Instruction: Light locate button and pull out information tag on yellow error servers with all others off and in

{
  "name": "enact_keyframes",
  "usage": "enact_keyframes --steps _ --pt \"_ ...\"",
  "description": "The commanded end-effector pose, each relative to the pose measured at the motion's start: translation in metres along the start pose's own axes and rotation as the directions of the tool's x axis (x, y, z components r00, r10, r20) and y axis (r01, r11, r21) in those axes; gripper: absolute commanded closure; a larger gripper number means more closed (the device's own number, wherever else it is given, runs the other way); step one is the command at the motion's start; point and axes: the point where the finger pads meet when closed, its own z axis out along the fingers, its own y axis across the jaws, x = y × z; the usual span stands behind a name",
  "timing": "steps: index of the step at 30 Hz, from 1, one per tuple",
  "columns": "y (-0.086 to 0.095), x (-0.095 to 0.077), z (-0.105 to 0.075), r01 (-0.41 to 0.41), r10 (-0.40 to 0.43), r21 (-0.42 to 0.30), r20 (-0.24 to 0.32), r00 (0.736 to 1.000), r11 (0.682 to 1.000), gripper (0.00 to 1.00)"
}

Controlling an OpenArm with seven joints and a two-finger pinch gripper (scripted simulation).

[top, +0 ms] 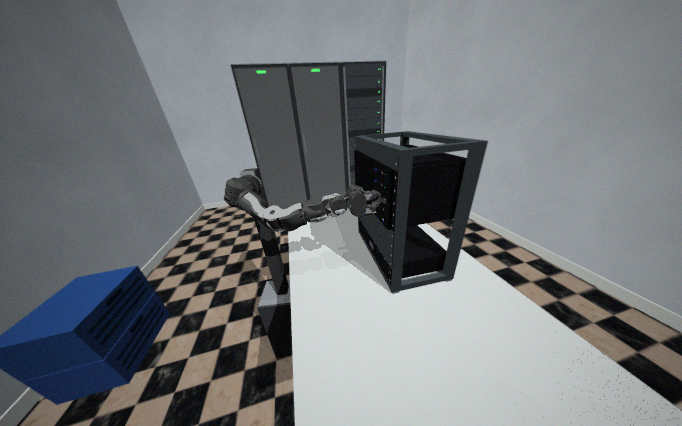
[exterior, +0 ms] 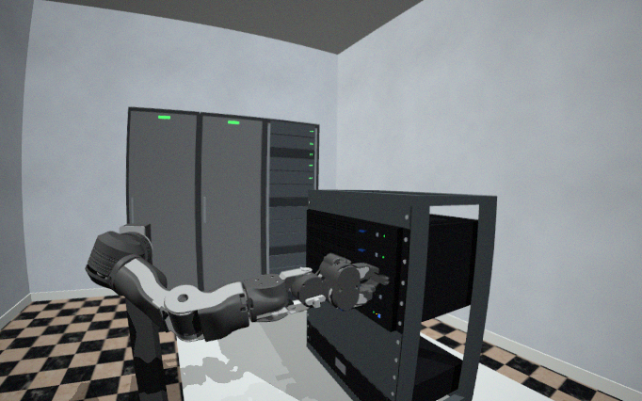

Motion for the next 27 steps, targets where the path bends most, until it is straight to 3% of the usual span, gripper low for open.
enact_keyframes --steps 1,13,24,27 --pt "0.004 0.002 0.001 -0.001 0.001 -0.009 0.000 1.000 1.000 1.00" --pt "0.006 0.003 -0.008 0.001 -0.001 -0.014 -0.003 1.000 1.000 1.00" --pt "0.005 0.003 -0.061 0.002 -0.002 -0.015 -0.002 1.000 1.000 1.00" --pt "0.005 0.003 -0.066 0.002 -0.002 -0.015 -0.002 1.000 1.000 1.00"
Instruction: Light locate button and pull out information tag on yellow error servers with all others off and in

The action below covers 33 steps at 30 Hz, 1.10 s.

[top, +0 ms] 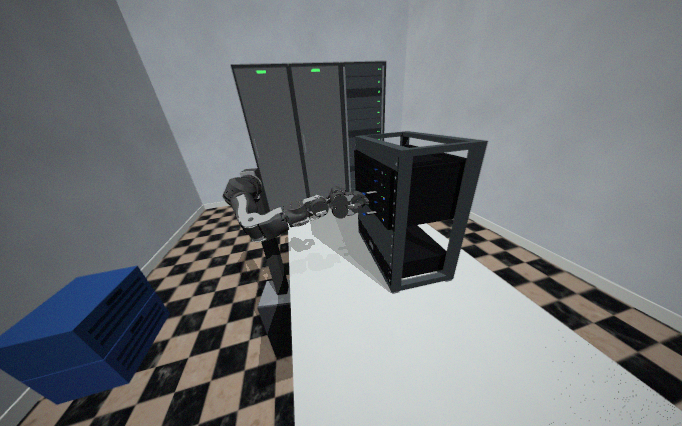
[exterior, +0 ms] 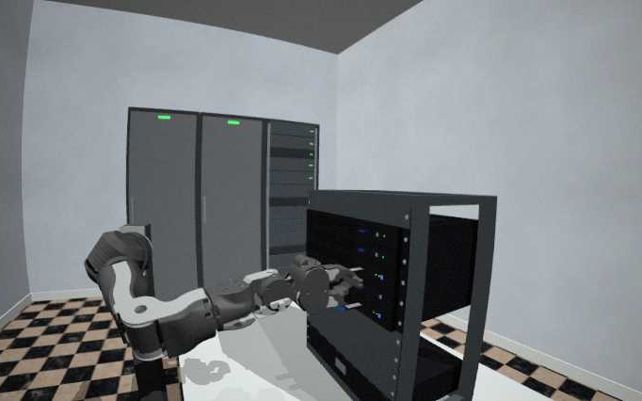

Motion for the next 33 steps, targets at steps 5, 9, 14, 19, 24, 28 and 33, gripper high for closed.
enact_keyframes --steps 5,9,14,19,24,28,33 --pt "0.003 -0.001 -0.024 -0.008 0.008 -0.008 0.007 1.000 1.000 1.00" --pt "0.003 -0.001 -0.034 -0.008 0.008 -0.008 0.008 1.000 1.000 1.00" --pt "0.002 -0.002 -0.037 -0.009 0.009 -0.007 0.009 1.000 1.000 1.00" --pt "0.003 -0.001 -0.038 -0.008 0.009 -0.008 0.008 1.000 1.000 1.00" --pt "0.002 -0.002 -0.048 -0.008 0.008 -0.008 0.008 1.000 1.000 1.00" --pt "0.001 -0.002 -0.065 -0.008 0.008 -0.009 0.008 1.000 1.000 1.00" --pt "0.000 -0.003 -0.077 -0.008 0.008 -0.009 0.008 1.000 1.000 1.00"
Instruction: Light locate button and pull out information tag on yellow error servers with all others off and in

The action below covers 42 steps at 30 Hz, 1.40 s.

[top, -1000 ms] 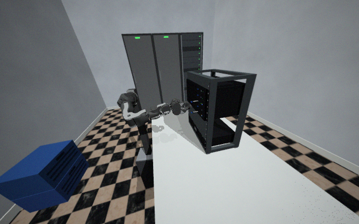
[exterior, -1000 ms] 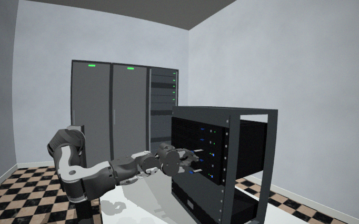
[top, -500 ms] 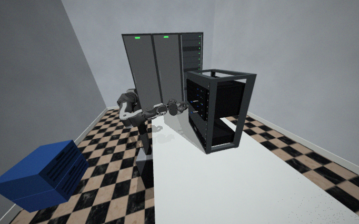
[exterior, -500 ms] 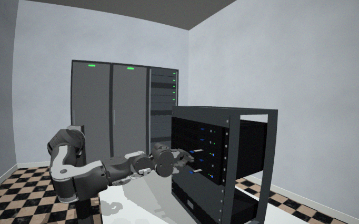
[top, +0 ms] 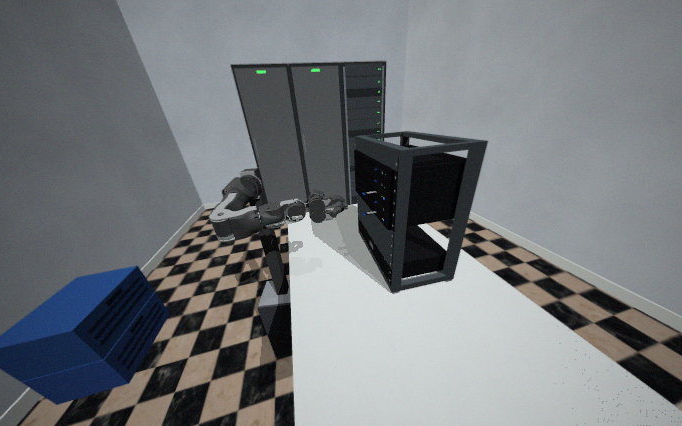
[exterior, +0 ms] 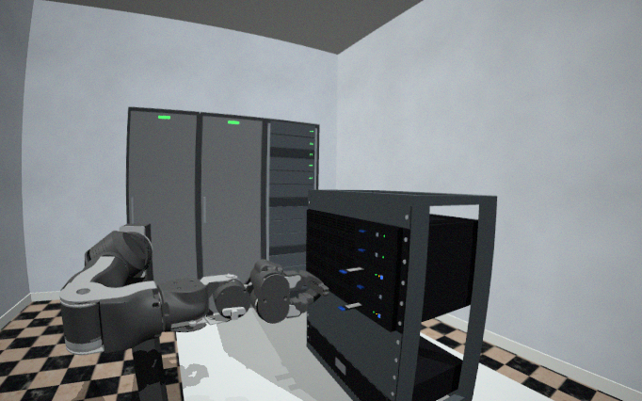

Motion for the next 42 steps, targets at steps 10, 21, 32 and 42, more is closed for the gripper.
enact_keyframes --steps 10,21,32,42 --pt "0.0020 -0.0015 -0.0118 -0.010 0.010 -0.016 0.004 1.000 1.000 1.00" --pt "0.0020 -0.0015 -0.0118 -0.010 0.010 -0.016 0.004 1.000 1.000 1.00" --pt "0.0020 -0.0015 -0.0118 -0.010 0.010 -0.016 0.004 1.000 1.000 1.00" --pt "0.0020 -0.0015 -0.0118 -0.010 0.010 -0.016 0.004 1.000 1.000 1.00"
